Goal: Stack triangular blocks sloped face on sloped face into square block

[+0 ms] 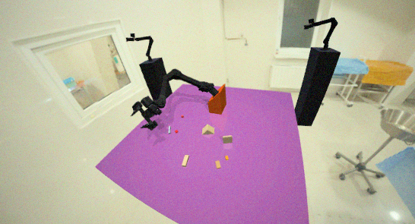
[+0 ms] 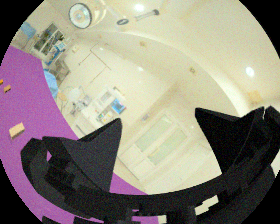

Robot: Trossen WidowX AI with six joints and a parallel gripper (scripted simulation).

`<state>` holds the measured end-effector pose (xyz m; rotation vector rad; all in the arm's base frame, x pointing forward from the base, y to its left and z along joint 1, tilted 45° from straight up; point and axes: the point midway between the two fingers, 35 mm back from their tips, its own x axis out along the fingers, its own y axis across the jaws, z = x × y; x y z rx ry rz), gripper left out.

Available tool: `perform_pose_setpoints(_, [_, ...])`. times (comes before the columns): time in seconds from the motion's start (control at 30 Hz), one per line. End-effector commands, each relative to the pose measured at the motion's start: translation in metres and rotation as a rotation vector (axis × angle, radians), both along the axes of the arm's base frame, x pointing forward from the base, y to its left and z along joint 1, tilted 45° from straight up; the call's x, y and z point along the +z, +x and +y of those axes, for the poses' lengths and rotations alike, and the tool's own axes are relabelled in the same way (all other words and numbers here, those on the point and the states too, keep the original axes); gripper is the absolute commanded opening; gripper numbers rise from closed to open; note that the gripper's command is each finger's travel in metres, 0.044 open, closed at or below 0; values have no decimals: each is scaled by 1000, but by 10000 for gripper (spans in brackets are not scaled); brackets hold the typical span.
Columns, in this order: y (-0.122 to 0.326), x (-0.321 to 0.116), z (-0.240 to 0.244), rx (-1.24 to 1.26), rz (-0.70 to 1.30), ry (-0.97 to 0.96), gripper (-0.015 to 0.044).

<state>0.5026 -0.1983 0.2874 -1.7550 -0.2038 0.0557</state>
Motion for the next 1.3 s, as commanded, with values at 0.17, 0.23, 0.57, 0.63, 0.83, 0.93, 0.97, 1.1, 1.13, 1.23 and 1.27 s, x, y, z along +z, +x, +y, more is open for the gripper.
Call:
perform_pose_setpoints(0.17, [4, -63, -12, -135, 303, 592, 440])
perform_pose_setpoints(0.23, [0, -93, -14, -230, 422, 846, 440])
perform_pose_setpoints(0.57, [-35, -178, -9, -659, 688, 1545, 440])
perform_pose_setpoints(0.63, [-44, -191, -7, -753, 713, 1649, 440])
perform_pose_setpoints(0.83, [-76, -225, 2, -1080, 746, 1928, 440])
perform_pose_setpoints(0.93, [-95, -240, 7, -1269, 731, 2046, 440])
perform_pose_setpoints(0.97, [-102, -245, 9, -1336, 720, 2081, 440])
perform_pose_setpoints(1.1, [-131, -259, 17, -1618, 647, 2196, 440])
perform_pose_setpoints(1.13, [-138, -262, 20, -1692, 619, 2217, 440])
perform_pose_setpoints(1.23, [-162, -269, 26, -1917, 516, 2260, 440])
perform_pose_setpoints(1.27, [-170, -271, 28, -1992, 474, 2268, 440])
